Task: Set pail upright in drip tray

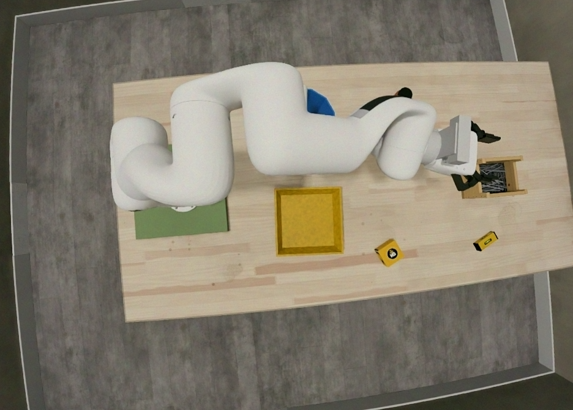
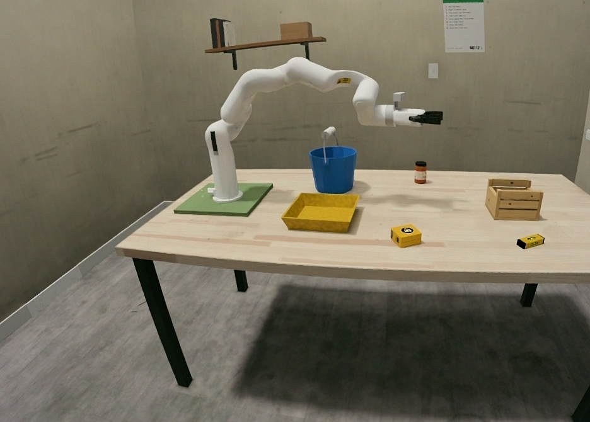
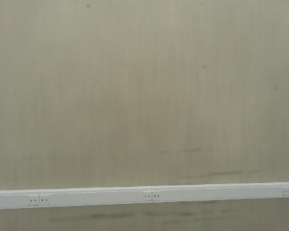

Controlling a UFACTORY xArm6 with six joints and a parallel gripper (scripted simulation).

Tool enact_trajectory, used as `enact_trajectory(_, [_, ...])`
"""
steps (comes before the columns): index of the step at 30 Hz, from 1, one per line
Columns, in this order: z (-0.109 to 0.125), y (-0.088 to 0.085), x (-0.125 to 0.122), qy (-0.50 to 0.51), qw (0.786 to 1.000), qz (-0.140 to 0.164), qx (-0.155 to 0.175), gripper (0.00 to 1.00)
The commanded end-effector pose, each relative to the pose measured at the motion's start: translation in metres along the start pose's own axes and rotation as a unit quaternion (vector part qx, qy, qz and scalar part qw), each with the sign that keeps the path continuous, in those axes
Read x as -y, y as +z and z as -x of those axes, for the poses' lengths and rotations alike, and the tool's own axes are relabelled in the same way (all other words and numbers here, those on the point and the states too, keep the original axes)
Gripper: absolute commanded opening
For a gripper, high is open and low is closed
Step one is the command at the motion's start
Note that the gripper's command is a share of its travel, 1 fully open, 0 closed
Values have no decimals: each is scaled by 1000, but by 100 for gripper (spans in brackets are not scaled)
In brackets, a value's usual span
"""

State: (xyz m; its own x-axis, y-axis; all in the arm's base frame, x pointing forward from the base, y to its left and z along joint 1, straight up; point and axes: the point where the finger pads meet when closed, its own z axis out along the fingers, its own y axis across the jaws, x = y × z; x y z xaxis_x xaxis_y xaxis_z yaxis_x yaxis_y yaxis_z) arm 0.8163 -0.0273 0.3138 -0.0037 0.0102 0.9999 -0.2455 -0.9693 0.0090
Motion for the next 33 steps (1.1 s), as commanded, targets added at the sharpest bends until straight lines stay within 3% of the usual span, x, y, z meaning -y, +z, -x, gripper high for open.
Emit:
enact_trajectory(1, [-4, 0, 0, 1, 1000, 0, -3, 100])
enact_trajectory(22, [-6, 0, 0, 6, 1000, 3, -4, 100])
enact_trajectory(27, [-19, -5, 1, 35, 999, 22, -8, 100])
enact_trajectory(33, [-45, -17, 0, 99, 993, 67, -14, 100])
